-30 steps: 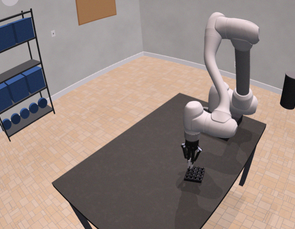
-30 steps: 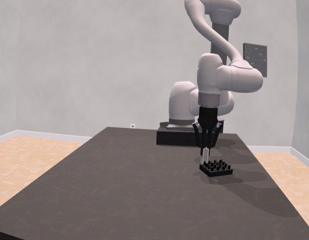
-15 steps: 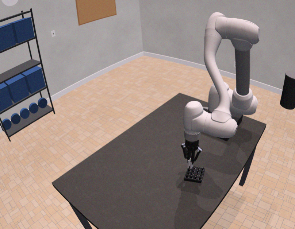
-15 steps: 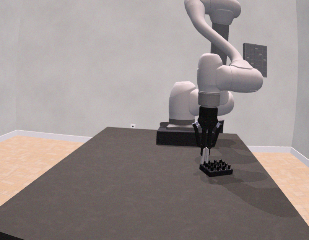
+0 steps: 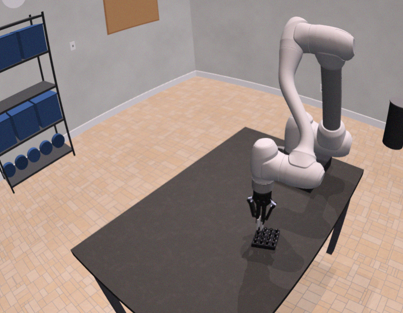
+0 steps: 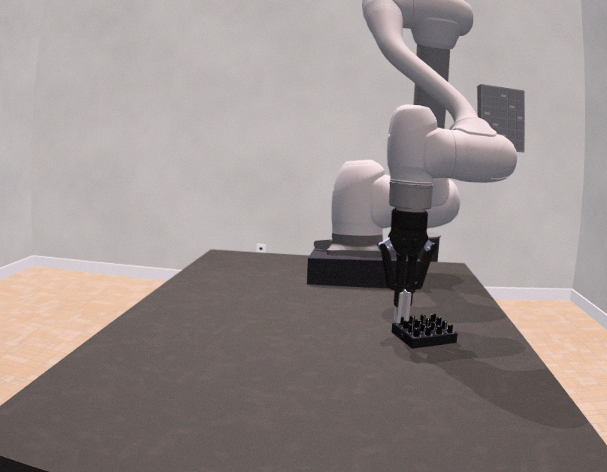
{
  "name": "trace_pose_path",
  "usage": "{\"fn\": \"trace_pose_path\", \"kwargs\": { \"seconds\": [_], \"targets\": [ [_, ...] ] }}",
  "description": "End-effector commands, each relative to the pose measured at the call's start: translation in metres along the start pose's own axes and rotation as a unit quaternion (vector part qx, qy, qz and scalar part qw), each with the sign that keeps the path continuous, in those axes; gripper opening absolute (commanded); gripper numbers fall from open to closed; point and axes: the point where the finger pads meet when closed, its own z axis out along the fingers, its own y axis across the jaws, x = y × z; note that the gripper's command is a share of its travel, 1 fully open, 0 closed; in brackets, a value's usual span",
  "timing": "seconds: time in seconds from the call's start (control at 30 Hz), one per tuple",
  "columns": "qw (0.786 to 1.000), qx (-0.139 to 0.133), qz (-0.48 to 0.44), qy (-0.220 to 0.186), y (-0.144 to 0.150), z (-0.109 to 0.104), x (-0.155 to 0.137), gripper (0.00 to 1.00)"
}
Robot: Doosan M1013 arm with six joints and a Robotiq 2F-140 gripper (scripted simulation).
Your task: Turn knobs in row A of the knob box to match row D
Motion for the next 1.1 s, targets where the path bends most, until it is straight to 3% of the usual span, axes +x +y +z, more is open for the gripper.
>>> {"fn": "trace_pose_path", "kwargs": {
  "seconds": [0.0,0.4,1.03,1.07],
  "targets": [
    [1.0,-0.001,-0.03,0.0,0.0,-0.0001,0.0,0.05],
    [0.987,-0.001,-0.16,0.0,0.0,-0.0001,0.0,0.05],
    [0.985,-0.001,-0.171,0.0,0.0,-0.0001,0.0,0.05],
    [0.985,-0.001,-0.171,0.0,0.0,-0.0001,0.0,0.12]
  ]
}}
